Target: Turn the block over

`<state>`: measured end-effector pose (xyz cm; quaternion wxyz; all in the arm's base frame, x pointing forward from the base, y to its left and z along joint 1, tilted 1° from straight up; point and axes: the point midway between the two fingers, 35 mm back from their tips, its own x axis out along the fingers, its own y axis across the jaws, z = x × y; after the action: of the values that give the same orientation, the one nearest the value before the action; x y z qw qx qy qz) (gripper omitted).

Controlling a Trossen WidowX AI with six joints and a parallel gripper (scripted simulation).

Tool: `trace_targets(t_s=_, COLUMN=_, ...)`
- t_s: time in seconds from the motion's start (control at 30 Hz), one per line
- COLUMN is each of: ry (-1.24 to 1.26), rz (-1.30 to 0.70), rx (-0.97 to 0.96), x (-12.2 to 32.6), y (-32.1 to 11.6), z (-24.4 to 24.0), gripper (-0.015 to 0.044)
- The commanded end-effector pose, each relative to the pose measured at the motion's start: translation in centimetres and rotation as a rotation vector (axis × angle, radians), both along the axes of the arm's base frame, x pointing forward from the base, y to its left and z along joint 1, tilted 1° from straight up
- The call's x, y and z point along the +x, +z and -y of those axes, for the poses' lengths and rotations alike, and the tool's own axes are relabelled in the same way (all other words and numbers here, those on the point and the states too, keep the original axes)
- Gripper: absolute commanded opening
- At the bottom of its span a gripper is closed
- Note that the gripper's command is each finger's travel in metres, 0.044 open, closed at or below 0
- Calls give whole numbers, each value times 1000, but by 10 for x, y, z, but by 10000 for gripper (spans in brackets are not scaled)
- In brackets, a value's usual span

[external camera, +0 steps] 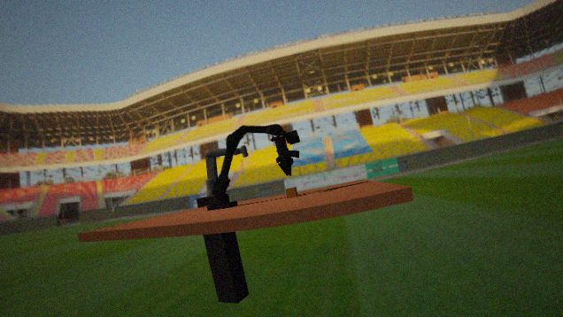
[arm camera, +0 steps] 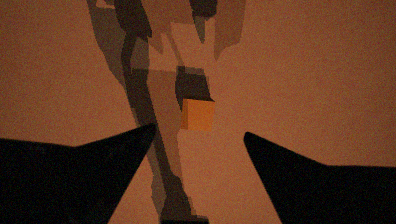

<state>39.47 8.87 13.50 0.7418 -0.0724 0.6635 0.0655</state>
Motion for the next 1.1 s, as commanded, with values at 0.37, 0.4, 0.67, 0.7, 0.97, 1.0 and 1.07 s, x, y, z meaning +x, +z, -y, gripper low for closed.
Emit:
trace_targets(t_s=0.37, ry=-6, rz=-78, rx=-9, x=1, y=-34, z=0, gripper=440)
trace_targets(t_s=0.4, ry=-6, rz=-78, rx=-9, x=1, y=-34, z=0, gripper=440)
trace_targets(t_s=0.67, ry=-6, rz=-78, rx=-9, x=1, y=-49, z=0, gripper=440)
trace_targets(t_s=0.7, ry=-6, rz=-78, rx=-9, x=1, y=-49, z=0, gripper=440)
trace_targets(t_s=0.97, ry=-6, rz=-78, rx=-9, x=2, y=-60, z=0, gripper=440)
trace_targets(t_s=1.0, ry=-6, rz=-78, rx=-9, x=2, y=-61, z=0, gripper=440)
trace_targets(t_s=1.07, ry=-6, rz=-78, rx=-9, x=2, y=-65, z=0, gripper=440)
